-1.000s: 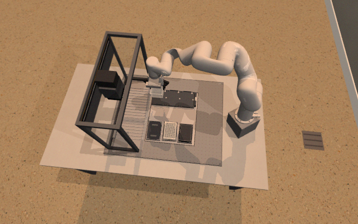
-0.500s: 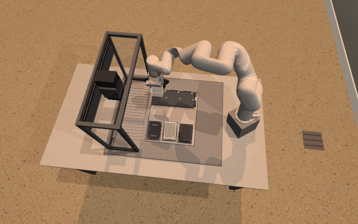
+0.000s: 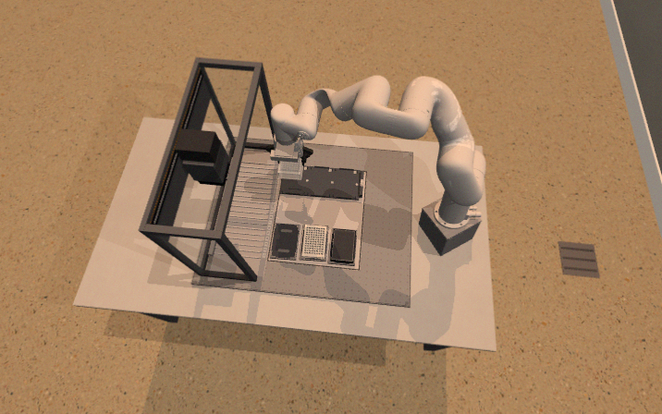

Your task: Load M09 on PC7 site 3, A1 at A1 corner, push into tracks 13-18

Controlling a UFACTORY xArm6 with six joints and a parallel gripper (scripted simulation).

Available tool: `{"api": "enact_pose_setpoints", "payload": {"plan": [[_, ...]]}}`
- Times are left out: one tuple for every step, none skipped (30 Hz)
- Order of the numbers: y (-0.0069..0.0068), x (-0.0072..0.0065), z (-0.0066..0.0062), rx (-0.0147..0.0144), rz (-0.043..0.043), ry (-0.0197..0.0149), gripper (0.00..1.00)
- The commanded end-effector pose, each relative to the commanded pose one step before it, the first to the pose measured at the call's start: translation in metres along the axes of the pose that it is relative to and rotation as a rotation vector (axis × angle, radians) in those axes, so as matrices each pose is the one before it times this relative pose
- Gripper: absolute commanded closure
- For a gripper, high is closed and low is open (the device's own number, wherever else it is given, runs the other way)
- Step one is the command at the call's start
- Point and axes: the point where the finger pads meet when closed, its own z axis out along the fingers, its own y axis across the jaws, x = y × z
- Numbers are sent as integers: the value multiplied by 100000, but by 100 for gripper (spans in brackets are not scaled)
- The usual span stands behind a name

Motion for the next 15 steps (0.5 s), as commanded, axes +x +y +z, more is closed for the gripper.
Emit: {"api": "enact_pose_setpoints", "payload": {"plan": [[184, -45, 487, -566, 28, -104, 100], [0, 0, 167, 0, 0, 0, 100], [0, 0, 167, 0, 0, 0, 100], [0, 0, 167, 0, 0, 0, 100], [0, 0, 167, 0, 0, 0, 100], [0, 0, 167, 0, 0, 0, 100], [0, 0, 167, 0, 0, 0, 100], [0, 0, 0, 0, 0, 0, 100], [0, 0, 0, 0, 0, 0, 100], [-3, 1, 159, 3, -1, 2, 100], [2, 0, 175, -2, 0, -2, 100], [0, 0, 167, 0, 0, 0, 100], [0, 0, 167, 0, 0, 0, 100], [0, 0, 167, 0, 0, 0, 100], [0, 0, 167, 0, 0, 0, 100]]}}
